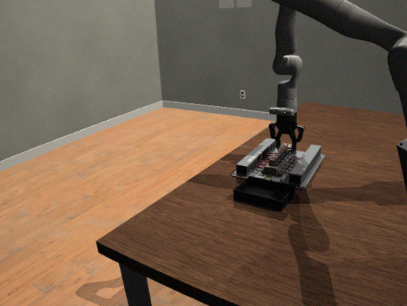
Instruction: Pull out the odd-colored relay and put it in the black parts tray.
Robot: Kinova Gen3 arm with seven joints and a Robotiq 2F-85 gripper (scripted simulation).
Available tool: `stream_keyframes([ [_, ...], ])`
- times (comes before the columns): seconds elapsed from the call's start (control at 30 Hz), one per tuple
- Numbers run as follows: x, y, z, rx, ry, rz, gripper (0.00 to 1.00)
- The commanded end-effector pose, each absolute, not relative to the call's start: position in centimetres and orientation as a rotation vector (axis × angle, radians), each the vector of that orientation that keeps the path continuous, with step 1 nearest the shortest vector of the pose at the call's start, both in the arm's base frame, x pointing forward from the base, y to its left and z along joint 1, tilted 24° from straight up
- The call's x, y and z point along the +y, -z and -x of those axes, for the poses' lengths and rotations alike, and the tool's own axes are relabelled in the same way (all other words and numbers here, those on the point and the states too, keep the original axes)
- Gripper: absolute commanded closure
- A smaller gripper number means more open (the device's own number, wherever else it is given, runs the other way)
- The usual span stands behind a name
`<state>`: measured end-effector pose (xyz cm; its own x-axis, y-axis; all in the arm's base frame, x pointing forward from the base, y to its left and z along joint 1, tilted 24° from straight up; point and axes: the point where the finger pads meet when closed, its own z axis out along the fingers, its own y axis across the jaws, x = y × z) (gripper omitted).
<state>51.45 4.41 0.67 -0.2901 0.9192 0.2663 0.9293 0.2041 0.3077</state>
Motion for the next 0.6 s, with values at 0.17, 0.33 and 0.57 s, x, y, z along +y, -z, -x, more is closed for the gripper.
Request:
stream_keyframes([
  [0.17, 4.36, -0.74, -51.50, -2.419, 0.649, 1.858, 1.00],
  [0.33, 4.36, -0.74, -51.50, -2.419, 0.649, 1.858, 1.00],
  [0.57, 4.36, -0.74, -51.50, -2.419, 0.649, 1.858, 1.00],
])
